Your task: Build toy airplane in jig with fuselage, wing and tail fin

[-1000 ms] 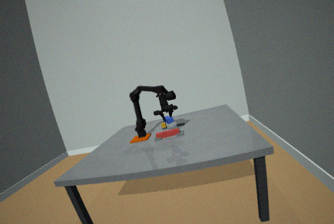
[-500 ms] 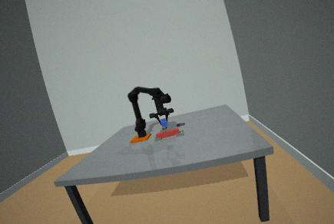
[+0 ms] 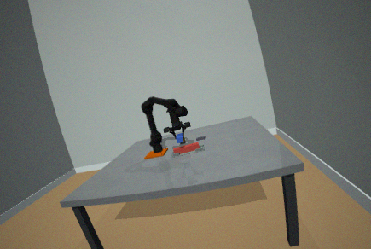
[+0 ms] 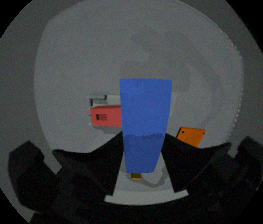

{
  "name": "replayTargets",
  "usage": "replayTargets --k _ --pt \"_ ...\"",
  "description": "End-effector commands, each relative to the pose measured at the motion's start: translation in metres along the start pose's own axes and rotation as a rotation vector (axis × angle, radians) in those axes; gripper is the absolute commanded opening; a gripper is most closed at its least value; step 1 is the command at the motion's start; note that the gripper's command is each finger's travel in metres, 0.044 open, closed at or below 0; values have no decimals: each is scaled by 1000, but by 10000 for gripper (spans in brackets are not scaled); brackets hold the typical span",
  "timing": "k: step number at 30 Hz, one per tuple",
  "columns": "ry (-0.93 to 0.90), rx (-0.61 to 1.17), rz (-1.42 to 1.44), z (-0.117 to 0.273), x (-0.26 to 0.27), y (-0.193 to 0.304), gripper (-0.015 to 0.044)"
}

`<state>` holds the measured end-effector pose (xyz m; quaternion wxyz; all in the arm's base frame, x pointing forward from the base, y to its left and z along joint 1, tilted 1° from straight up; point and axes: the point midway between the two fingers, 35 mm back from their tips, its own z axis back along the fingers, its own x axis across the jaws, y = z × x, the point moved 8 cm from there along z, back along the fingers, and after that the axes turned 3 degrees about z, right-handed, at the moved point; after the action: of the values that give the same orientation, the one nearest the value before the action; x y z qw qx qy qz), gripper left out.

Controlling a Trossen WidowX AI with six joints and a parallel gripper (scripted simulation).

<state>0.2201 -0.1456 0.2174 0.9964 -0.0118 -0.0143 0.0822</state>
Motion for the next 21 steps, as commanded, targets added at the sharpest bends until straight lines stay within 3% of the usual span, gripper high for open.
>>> replayTargets --k 1,21 --pt "-3 2 -8 0 0 0 195" --pt "-3 2 -8 -17 1 0 195"
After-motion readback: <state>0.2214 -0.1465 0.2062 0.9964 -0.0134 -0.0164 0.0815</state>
